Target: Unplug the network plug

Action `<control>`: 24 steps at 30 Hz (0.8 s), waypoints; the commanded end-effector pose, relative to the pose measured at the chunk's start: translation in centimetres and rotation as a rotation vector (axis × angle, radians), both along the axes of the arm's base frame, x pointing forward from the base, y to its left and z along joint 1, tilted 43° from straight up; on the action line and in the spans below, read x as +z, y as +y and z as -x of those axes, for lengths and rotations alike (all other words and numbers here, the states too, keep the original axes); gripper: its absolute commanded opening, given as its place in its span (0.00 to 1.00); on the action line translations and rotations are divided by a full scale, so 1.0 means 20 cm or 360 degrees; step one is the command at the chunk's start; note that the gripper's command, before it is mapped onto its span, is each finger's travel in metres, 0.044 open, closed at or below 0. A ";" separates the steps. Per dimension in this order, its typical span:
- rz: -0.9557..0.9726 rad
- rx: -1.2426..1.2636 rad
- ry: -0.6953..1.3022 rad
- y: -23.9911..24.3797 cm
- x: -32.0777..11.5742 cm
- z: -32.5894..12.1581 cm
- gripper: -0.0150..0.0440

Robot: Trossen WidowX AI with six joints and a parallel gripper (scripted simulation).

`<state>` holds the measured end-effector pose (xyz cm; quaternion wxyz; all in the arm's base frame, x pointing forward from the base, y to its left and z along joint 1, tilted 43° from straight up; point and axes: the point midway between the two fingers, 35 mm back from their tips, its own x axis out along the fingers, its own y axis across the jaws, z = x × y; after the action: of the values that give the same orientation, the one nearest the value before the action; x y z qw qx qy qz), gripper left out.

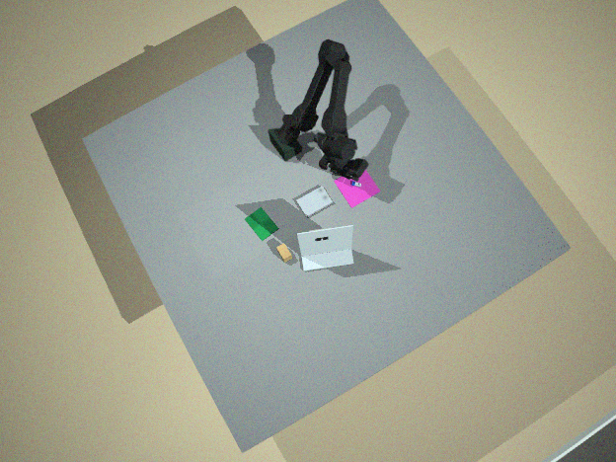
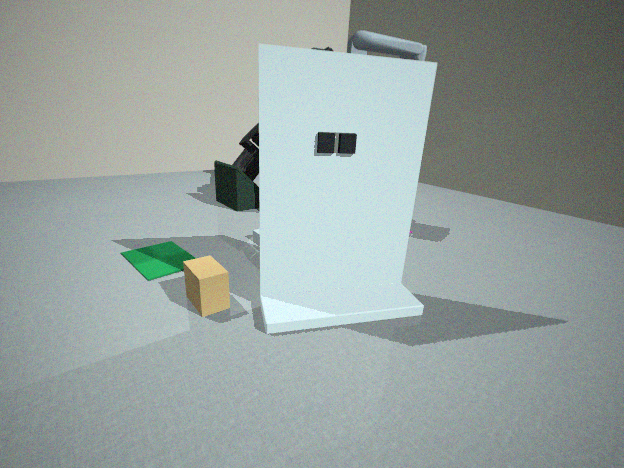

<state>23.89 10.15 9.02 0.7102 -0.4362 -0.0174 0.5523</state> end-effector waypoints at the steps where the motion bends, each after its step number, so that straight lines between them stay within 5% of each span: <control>1: -0.0001 0.0008 -0.0011 -0.01 0.02 -0.01 0.52; 24: 0.0006 0.0011 -0.0006 -0.10 0.10 -0.02 0.52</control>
<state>24.20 8.34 10.64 0.7079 -0.4372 -0.0149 0.5546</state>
